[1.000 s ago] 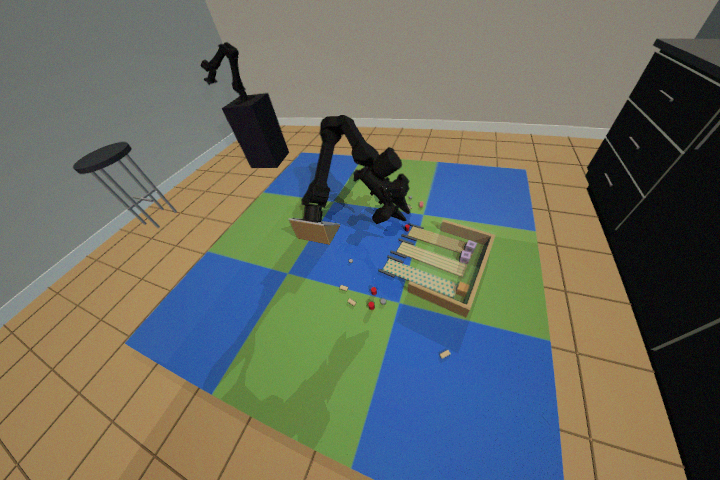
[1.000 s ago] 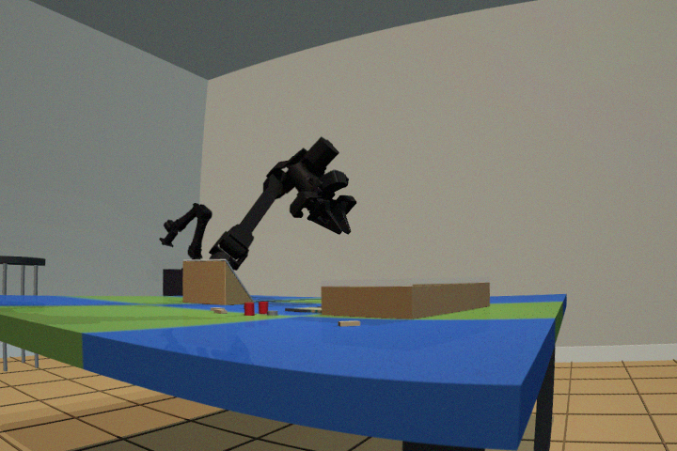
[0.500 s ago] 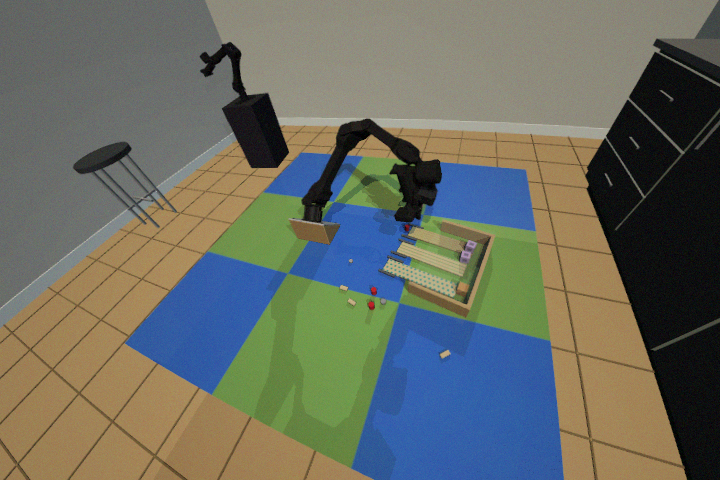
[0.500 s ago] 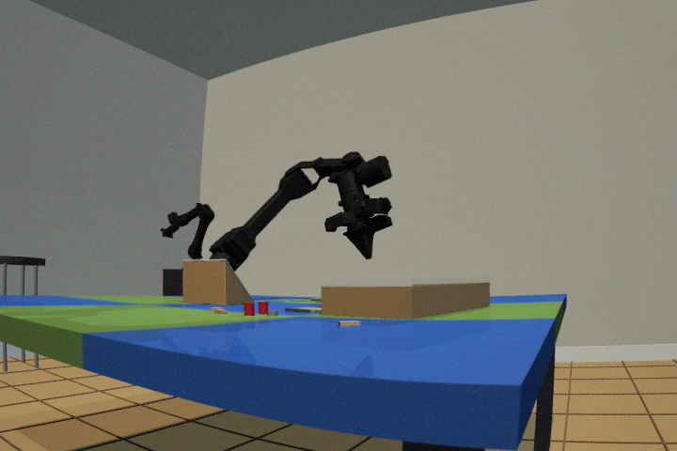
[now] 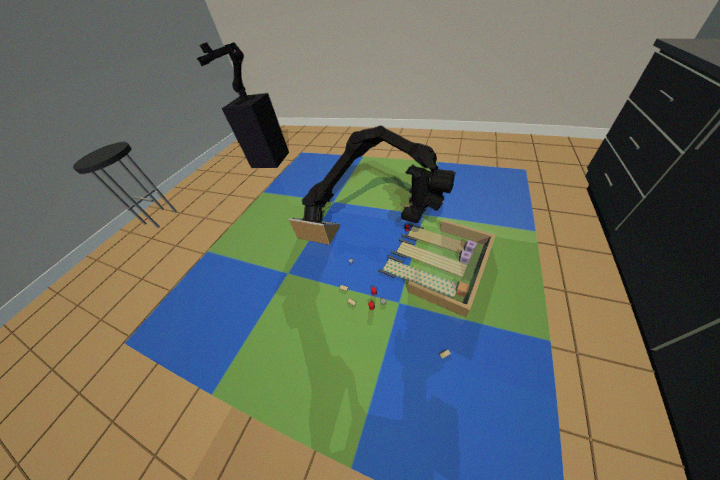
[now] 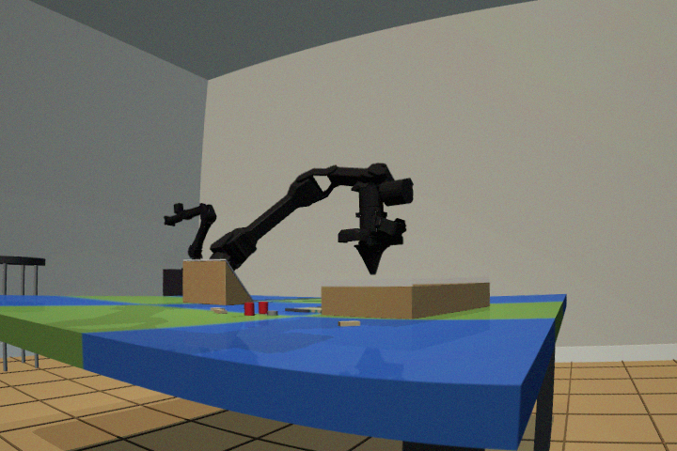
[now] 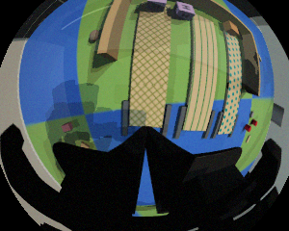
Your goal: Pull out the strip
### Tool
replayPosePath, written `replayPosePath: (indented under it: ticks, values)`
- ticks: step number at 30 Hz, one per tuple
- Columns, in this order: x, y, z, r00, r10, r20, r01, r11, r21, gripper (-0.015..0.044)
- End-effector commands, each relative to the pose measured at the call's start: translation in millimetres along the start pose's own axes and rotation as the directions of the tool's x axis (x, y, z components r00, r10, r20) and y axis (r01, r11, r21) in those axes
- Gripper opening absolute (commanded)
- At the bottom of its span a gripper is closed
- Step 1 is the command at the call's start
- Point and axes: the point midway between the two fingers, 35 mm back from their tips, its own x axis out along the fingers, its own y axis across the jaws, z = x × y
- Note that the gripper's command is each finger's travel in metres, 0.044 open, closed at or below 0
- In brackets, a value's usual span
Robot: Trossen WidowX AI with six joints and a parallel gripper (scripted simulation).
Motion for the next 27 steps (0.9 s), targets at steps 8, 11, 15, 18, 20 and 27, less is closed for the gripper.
replayPosePath:
  ticks: [8, 11, 15, 18, 20, 27]
  values:
    - [18.9, 0.0, 0.7, 1.000, -0.008, -0.011, 0.008, 1.000, -0.005, 0.0000]
    - [23.9, -0.1, 0.9, 1.000, -0.008, -0.011, 0.008, 1.000, -0.005, 0.0000]
    - [30.5, -0.3, 0.9, 1.000, -0.008, -0.011, 0.008, 1.000, -0.005, 0.0000]
    - [35.4, -0.5, 0.8, 1.000, -0.007, -0.011, 0.007, 1.000, -0.005, 0.0000]
    - [38.6, -0.7, 0.7, 1.000, -0.007, -0.011, 0.007, 1.000, -0.005, 0.0000]
    - [50.1, -1.5, -0.1, 1.000, -0.006, -0.011, 0.006, 1.000, -0.005, 0.0000]
